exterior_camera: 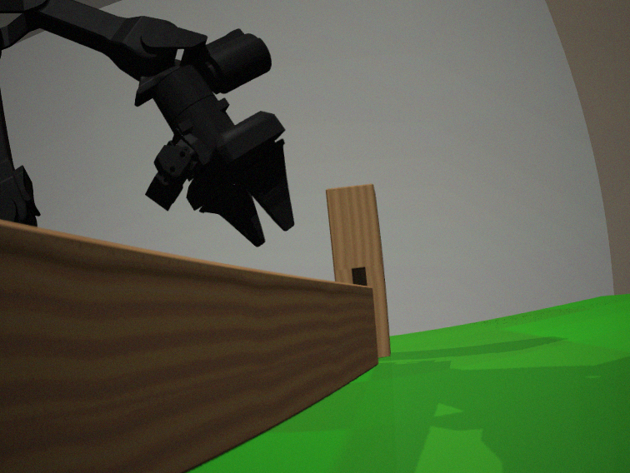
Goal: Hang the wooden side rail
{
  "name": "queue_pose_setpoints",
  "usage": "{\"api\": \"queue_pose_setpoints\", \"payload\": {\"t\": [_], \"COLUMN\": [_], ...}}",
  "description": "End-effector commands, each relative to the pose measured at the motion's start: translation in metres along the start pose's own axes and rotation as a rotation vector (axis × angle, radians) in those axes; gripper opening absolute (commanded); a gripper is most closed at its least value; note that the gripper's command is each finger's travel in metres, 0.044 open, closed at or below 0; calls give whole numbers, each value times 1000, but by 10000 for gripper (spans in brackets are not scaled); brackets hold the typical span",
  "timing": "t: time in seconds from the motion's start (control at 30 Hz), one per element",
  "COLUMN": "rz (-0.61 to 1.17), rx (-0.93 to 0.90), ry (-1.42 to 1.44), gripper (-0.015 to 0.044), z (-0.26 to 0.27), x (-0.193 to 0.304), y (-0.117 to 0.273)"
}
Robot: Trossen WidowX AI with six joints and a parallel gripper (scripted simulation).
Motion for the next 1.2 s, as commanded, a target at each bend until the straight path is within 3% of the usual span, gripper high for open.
{"api": "queue_pose_setpoints", "payload": {"t": [0.0, 0.57, 1.17], "rz": [5, 221, 422], "rx": [12, 24, -298], "ry": [66, 1179, 2370], "gripper": [440, 440, 440], "z": [1, 32, 61], "x": [0, 3, -3], "y": [-2, -13, -15]}}
Point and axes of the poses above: the point midway between the two fingers, 35 mm back from their tips, its own y axis back along the fingers, its own z axis across the jaws, x = y × z, the point moved 4 cm from there along y, back along the fingers, and after that the axes turned 13 degrees about y, right-handed, at the moved point
